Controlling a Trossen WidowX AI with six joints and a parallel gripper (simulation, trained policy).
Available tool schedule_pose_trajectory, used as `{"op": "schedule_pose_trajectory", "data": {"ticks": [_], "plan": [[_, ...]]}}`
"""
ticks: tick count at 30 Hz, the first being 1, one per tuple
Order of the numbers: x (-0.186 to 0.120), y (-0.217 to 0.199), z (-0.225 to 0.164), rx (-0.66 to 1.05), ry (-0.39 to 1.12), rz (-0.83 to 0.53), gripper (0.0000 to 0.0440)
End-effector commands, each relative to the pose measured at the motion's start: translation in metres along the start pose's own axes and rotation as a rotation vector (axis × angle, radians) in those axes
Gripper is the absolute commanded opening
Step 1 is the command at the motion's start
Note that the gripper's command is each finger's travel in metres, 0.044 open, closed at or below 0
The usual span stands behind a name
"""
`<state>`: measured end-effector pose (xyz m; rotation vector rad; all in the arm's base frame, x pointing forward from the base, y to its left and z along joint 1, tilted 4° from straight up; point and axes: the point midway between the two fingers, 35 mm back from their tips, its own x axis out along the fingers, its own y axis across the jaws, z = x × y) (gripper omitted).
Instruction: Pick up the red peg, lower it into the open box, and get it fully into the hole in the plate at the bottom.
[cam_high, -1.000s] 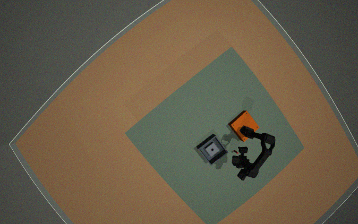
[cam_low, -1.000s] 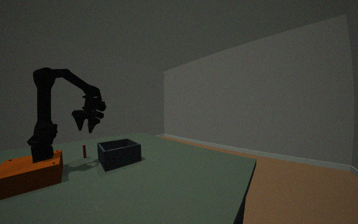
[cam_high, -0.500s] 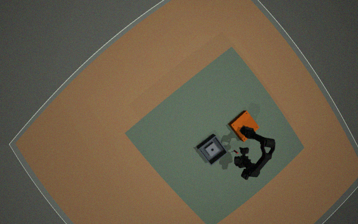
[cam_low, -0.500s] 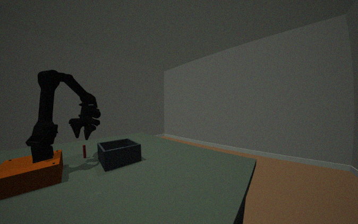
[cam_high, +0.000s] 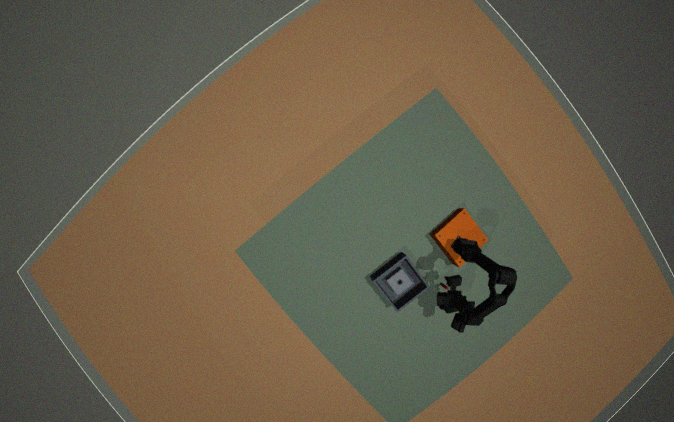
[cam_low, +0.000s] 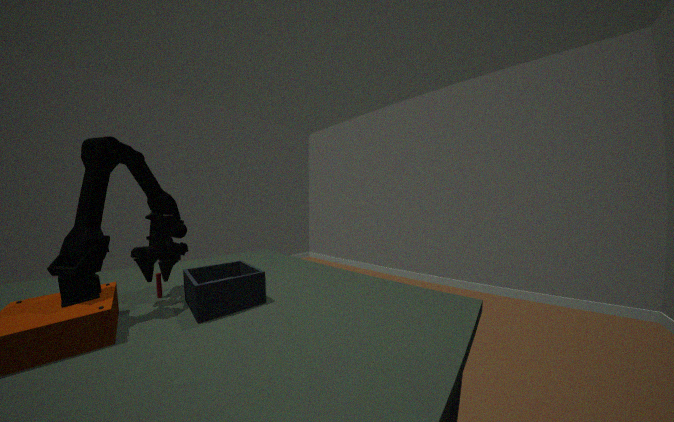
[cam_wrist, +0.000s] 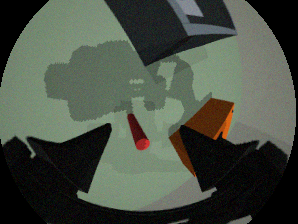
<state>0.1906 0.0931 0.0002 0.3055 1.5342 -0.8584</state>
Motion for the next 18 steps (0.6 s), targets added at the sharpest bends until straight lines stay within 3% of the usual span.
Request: {"op": "schedule_pose_trajectory", "data": {"ticks": [1,4,6,18], "plan": [[0.014,0.004,0.0,0.003,-0.016,0.012,0.044],[0.023,0.006,0.0,-0.001,-0.021,0.02,0.0429],[0.029,0.006,-0.001,-0.004,-0.021,0.021,0.0394],[0.052,0.004,-0.008,-0.006,0.006,-0.013,0.0085]]}}
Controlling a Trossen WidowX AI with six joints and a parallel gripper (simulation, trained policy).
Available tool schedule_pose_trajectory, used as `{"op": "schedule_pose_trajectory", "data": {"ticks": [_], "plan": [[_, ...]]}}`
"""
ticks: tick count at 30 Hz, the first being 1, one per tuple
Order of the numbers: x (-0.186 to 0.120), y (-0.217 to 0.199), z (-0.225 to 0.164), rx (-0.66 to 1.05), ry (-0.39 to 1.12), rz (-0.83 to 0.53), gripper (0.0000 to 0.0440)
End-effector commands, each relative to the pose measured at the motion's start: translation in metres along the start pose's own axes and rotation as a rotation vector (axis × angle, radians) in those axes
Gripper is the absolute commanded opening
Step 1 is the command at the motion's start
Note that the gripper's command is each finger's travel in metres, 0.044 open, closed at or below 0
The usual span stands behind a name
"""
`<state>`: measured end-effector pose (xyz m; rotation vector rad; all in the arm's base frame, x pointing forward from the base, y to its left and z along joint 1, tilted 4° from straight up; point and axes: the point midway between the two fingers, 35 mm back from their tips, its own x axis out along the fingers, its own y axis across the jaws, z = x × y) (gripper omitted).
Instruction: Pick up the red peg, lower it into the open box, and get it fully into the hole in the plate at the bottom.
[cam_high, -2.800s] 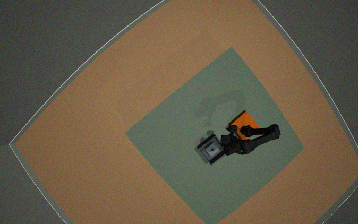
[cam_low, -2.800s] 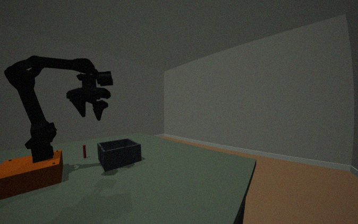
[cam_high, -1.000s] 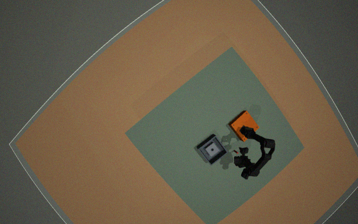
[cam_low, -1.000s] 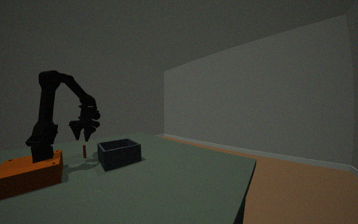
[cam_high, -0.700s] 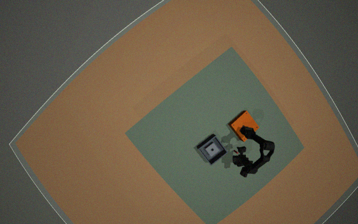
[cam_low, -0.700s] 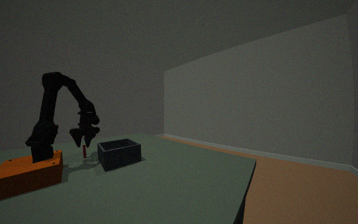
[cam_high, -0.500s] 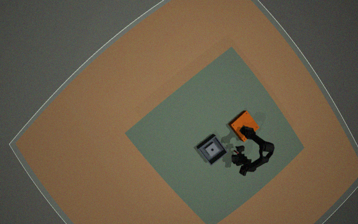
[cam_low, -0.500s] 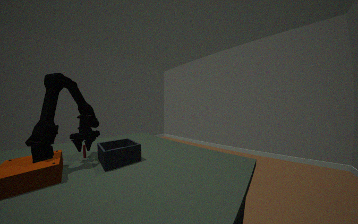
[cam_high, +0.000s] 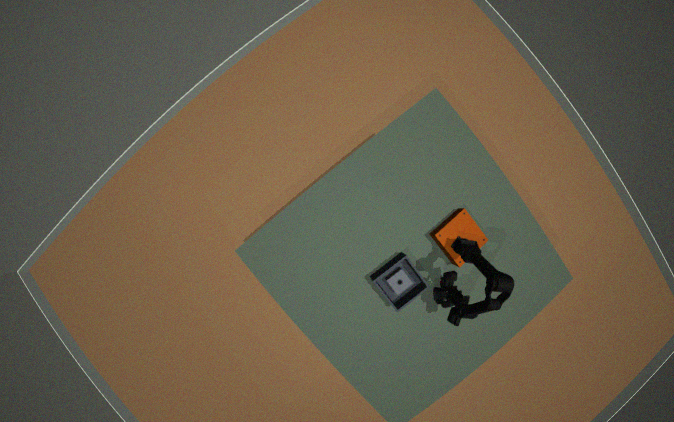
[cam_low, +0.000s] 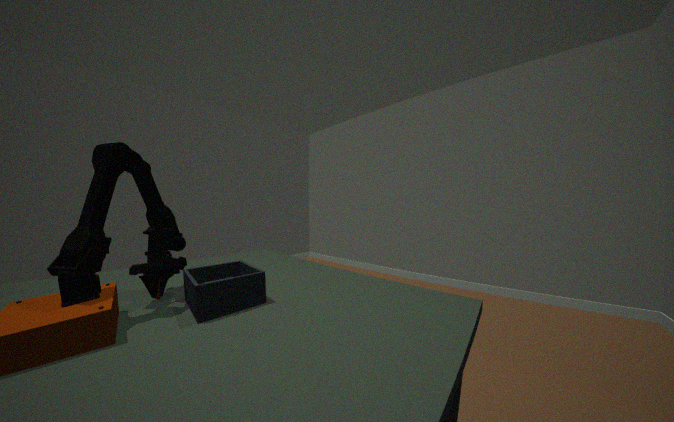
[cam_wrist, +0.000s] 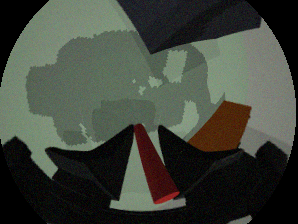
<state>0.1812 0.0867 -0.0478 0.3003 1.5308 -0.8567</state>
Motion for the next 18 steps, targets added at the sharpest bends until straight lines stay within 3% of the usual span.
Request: {"op": "schedule_pose_trajectory", "data": {"ticks": [1,4,18], "plan": [[0.004,-0.002,-0.002,-0.004,0.014,-0.019,0.0059],[0.003,-0.005,0.001,-0.01,0.008,-0.037,0.0002],[-0.045,-0.012,0.04,0.019,-0.1,-0.019,0.0]]}}
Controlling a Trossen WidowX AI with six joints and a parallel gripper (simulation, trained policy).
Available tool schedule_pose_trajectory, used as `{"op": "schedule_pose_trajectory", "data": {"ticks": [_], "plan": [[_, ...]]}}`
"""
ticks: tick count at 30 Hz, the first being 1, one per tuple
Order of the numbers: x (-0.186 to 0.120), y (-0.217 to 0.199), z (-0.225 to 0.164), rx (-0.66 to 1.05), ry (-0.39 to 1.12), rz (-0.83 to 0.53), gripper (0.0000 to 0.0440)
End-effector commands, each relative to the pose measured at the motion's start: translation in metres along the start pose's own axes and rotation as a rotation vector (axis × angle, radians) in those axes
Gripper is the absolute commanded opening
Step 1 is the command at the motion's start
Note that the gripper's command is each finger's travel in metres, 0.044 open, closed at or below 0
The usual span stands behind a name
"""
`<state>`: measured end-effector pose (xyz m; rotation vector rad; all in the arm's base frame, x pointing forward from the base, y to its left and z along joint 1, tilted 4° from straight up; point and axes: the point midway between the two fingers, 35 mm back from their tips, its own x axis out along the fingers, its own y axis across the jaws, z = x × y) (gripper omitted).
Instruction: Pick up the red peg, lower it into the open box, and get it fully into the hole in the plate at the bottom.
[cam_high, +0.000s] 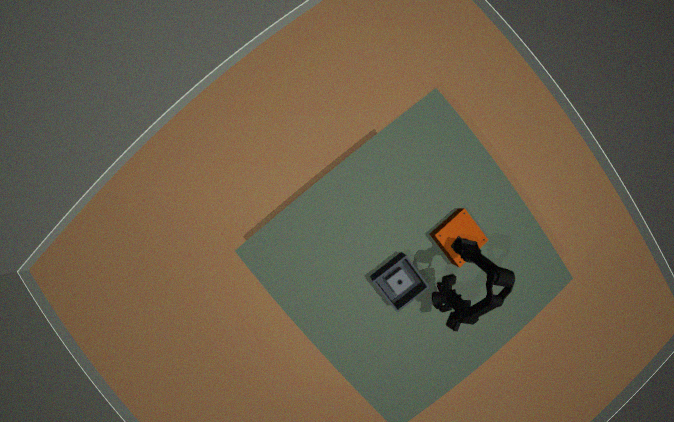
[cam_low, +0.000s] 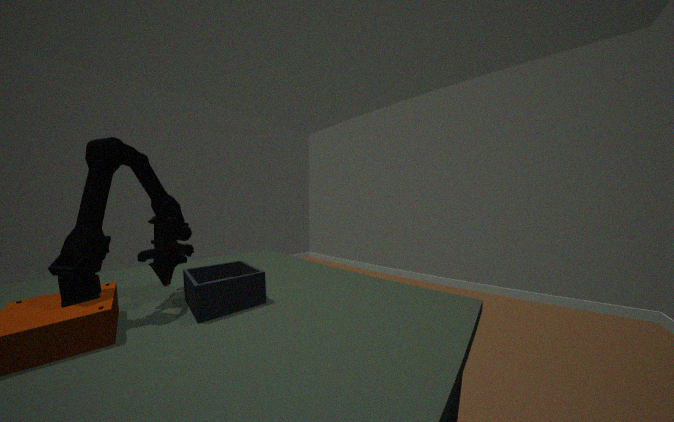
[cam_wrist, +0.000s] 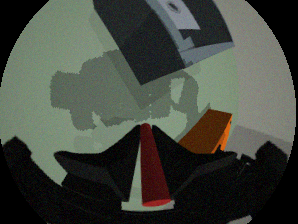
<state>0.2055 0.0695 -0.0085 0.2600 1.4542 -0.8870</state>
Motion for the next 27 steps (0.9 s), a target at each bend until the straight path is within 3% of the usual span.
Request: {"op": "schedule_pose_trajectory", "data": {"ticks": [1,14,27], "plan": [[-0.012,-0.003,0.012,0.006,-0.025,0.001,0.0],[-0.056,-0.016,0.067,0.107,-0.093,0.024,0.0],[-0.056,-0.039,0.127,0.241,-0.102,0.038,0.0]]}}
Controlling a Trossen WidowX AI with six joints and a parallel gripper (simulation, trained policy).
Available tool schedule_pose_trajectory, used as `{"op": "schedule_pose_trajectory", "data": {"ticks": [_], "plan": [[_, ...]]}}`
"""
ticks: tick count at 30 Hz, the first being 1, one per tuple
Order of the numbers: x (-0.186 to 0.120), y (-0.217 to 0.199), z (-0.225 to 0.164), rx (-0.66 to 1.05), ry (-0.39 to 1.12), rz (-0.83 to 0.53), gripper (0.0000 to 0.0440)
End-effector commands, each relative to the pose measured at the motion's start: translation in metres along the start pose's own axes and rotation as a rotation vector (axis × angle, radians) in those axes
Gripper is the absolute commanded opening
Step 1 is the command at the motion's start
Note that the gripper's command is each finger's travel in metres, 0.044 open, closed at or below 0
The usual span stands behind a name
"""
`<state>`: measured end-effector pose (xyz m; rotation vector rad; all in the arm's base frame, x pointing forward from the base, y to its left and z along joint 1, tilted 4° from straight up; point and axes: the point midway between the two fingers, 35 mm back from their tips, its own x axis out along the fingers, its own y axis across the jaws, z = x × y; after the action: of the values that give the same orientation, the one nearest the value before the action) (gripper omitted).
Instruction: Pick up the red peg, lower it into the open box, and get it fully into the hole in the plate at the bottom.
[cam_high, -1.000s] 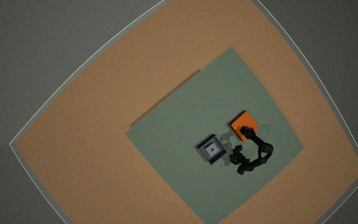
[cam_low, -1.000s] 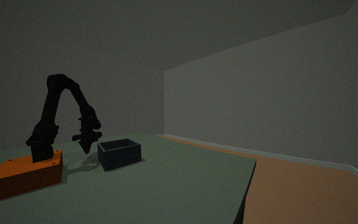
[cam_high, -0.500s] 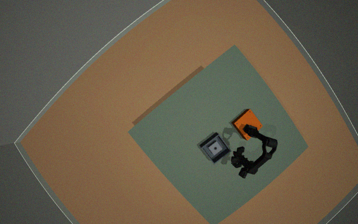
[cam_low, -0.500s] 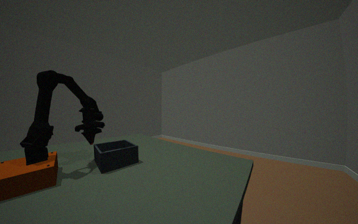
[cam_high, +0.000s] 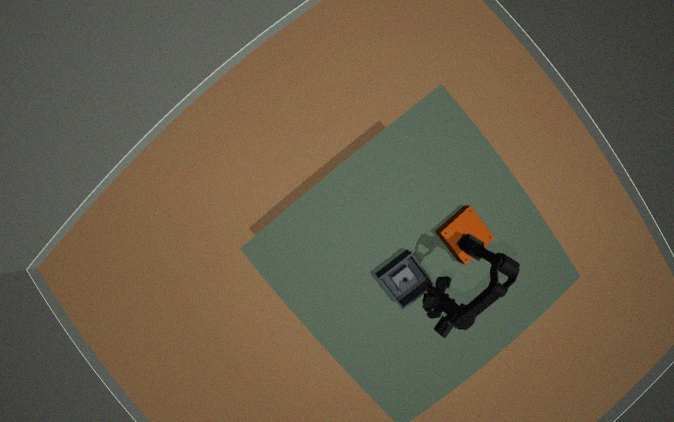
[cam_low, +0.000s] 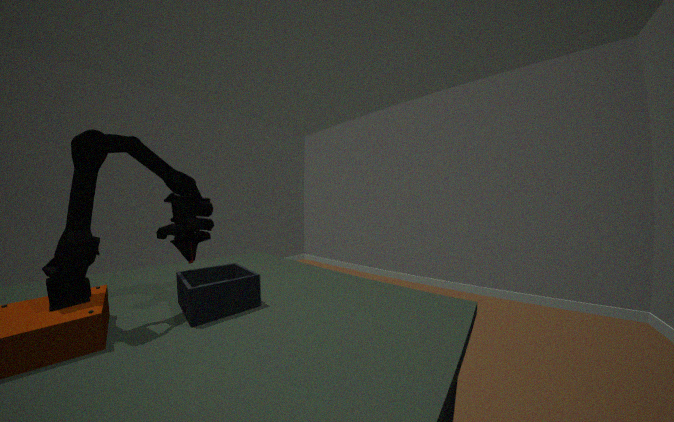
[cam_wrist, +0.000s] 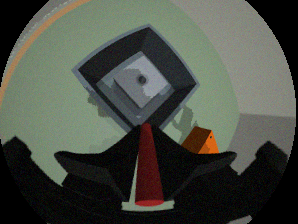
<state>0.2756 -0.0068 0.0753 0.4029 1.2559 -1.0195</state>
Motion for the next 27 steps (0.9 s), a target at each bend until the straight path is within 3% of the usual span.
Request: {"op": "schedule_pose_trajectory", "data": {"ticks": [1,13,22,24,27], "plan": [[0.005,-0.002,0.017,0.024,-0.002,0.001,0.0],[0.04,-0.006,0.062,0.042,0.036,0.033,0.0],[0.07,-0.002,0.074,-0.012,0.078,0.084,0.0],[0.077,-0.001,0.072,-0.032,0.094,0.091,0.0018],[0.087,0.001,0.07,-0.059,0.119,0.101,0.0084]]}}
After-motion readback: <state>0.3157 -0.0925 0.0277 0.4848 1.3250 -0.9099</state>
